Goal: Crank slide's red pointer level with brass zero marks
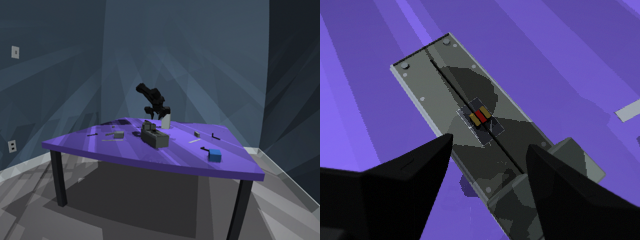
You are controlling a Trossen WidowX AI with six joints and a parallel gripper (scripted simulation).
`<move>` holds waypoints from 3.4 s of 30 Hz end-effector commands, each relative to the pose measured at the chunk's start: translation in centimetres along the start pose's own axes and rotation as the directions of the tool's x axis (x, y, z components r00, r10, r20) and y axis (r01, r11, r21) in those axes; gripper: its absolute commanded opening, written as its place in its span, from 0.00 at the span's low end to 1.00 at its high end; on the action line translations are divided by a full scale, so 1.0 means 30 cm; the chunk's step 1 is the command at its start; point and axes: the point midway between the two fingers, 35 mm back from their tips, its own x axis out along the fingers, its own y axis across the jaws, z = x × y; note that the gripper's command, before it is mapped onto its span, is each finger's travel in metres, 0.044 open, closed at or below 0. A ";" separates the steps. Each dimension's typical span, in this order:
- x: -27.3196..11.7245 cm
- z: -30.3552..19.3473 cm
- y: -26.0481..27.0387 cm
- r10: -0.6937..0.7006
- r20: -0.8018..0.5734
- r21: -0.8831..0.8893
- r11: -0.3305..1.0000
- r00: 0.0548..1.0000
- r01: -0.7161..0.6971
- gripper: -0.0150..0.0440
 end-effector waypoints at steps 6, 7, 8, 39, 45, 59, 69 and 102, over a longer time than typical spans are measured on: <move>0.000 0.000 0.000 0.000 0.000 0.000 1.000 1.000 0.000 0.25; 0.000 0.000 0.000 0.000 0.000 0.000 1.000 1.000 0.000 0.25; 0.000 0.000 0.000 0.000 0.000 0.000 1.000 1.000 0.000 0.25; 0.000 0.000 0.000 0.001 0.000 0.000 1.000 1.000 -0.001 0.83; 0.000 0.000 0.000 0.001 0.000 0.000 1.000 1.000 -0.001 0.96; 0.000 0.000 0.000 0.001 0.000 0.000 1.000 1.000 -0.001 0.33; 0.000 0.000 0.000 0.001 0.000 0.000 1.000 1.000 -0.001 0.25; 0.000 0.000 0.001 0.002 0.001 0.000 1.000 1.000 -0.002 0.87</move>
